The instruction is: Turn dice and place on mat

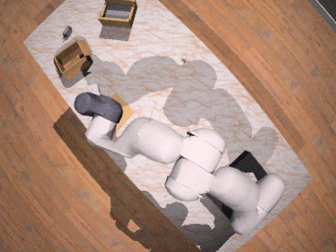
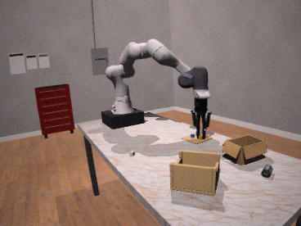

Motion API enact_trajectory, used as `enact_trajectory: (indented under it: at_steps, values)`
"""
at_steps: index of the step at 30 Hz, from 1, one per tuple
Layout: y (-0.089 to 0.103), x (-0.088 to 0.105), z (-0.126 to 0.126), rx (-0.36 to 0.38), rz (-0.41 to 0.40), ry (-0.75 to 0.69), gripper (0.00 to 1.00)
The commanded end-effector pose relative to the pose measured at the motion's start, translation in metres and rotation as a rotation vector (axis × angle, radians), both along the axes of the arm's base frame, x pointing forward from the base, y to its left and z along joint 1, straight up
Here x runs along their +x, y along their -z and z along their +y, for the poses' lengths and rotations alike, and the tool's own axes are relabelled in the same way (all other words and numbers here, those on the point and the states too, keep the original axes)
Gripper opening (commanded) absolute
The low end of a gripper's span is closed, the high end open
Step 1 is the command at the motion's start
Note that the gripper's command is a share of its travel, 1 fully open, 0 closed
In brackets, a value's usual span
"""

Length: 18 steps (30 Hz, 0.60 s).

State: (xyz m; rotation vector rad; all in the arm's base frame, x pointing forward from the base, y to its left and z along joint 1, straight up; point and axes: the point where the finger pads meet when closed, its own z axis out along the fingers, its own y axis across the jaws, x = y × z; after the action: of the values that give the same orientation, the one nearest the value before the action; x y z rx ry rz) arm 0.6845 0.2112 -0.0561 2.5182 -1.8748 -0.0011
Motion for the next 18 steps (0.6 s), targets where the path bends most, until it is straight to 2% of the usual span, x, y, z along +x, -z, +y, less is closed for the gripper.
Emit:
enact_trajectory:
  at_steps: [1,6,14,16,18]
  values:
    - [-0.003,0.002,0.000,-0.001,-0.004,0.002,0.29]
    - [-0.017,0.002,0.000,-0.001,-0.004,0.002,0.29]
    - [-0.059,0.001,0.000,-0.001,-0.004,0.002,0.29]
    - [-0.059,0.001,0.000,-0.001,-0.004,0.002,0.29]
    - [-0.069,0.001,0.000,-0.001,-0.004,0.002,0.29]
